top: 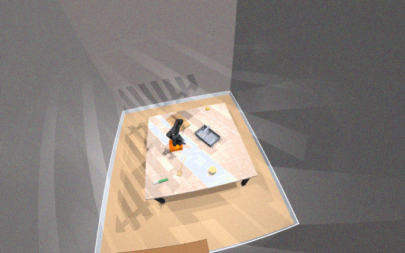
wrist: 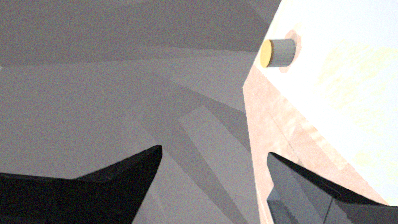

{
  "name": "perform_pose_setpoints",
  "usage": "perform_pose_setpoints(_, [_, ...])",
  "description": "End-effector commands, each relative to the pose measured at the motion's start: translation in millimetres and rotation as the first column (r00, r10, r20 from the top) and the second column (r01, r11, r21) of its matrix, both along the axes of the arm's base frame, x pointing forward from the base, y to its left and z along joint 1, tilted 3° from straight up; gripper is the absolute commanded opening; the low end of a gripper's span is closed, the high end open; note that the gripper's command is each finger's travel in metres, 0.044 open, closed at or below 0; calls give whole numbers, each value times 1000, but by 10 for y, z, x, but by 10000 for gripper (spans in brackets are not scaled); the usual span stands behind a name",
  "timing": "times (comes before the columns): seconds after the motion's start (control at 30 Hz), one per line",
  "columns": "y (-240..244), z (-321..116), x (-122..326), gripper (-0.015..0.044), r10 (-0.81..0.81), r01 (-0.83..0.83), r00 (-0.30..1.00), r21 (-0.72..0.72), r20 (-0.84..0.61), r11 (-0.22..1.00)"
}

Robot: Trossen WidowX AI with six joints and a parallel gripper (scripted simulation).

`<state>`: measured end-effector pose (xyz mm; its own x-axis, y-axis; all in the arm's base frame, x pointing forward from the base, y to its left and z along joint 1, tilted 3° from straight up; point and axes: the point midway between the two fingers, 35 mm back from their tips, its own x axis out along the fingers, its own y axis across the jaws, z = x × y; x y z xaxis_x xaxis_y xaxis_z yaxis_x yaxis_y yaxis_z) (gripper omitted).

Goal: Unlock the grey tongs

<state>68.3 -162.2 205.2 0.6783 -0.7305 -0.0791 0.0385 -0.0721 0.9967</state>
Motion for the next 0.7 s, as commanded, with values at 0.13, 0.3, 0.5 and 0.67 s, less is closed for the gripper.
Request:
perform_pose_setpoints(0.13, [-45, 12, 61, 269, 21, -25, 999, 93, 43, 995])
perform_pose_setpoints(0.3, [-143, 1, 242, 260, 49, -85, 992, 317, 118, 945])
perform_pose_setpoints(0.5, [-232, -90, 546, 260, 60, -126, 989, 565, 134, 816])
perform_pose_setpoints(0.67, [-249, -222, 862, 260, 69, -105, 994, 721, 80, 684])
